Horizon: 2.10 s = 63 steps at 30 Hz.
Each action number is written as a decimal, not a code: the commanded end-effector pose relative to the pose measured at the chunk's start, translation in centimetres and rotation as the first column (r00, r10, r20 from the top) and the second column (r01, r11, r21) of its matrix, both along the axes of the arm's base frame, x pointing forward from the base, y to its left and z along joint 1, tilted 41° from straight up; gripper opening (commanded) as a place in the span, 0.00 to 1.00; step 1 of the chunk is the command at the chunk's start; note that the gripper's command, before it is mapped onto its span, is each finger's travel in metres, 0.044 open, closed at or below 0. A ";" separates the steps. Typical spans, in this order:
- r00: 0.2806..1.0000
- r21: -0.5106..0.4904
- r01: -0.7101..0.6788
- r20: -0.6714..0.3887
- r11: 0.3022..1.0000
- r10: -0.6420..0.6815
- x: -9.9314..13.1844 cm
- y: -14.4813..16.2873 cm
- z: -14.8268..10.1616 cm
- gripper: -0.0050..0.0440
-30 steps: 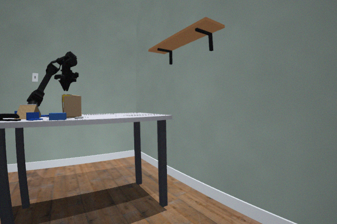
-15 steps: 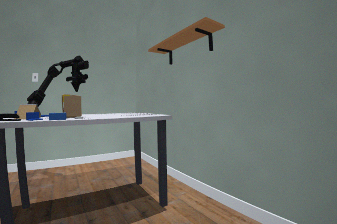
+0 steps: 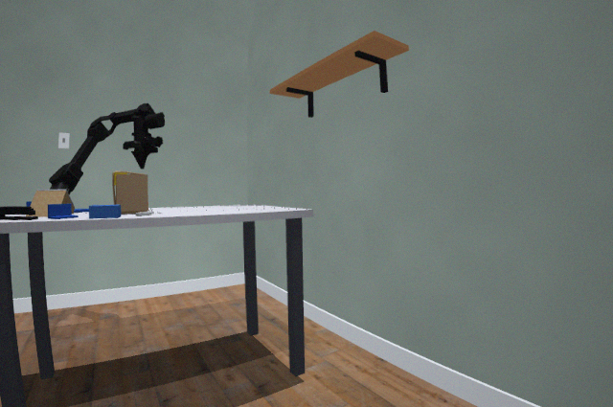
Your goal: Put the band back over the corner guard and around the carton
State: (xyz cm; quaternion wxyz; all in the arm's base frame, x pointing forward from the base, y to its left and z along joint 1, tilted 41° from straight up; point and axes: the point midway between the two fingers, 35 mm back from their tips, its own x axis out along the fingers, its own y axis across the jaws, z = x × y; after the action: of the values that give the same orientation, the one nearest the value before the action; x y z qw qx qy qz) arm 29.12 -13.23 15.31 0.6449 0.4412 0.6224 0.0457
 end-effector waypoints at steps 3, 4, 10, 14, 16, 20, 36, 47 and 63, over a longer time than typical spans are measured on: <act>1.000 0.010 -0.016 -0.012 1.000 0.016 0.3 0.6 -0.9 0.10; 1.000 0.011 -0.019 -0.013 1.000 0.020 0.3 0.7 -1.0 0.10; 0.999 0.014 -0.041 -0.019 0.999 0.041 0.5 1.3 -1.7 0.10; 0.999 0.015 -0.048 -0.022 0.999 0.048 0.6 1.5 -2.0 0.10; 0.998 0.016 -0.054 -0.024 0.998 0.055 0.6 1.7 -2.2 0.10; 0.998 0.016 -0.056 -0.024 0.998 0.057 0.6 1.8 -2.3 0.10; 0.998 0.016 -0.056 -0.025 0.998 0.057 0.8 0.9 -2.9 0.10; 0.998 0.016 -0.056 -0.025 0.998 0.057 1.0 -1.0 -4.4 0.10; 0.998 0.016 -0.056 -0.024 0.998 0.057 1.1 -3.4 -6.5 0.10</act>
State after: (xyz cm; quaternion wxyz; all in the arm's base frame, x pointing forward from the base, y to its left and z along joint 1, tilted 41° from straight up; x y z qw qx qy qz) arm 30.39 -15.52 9.91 0.6335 0.4324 0.6376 0.0714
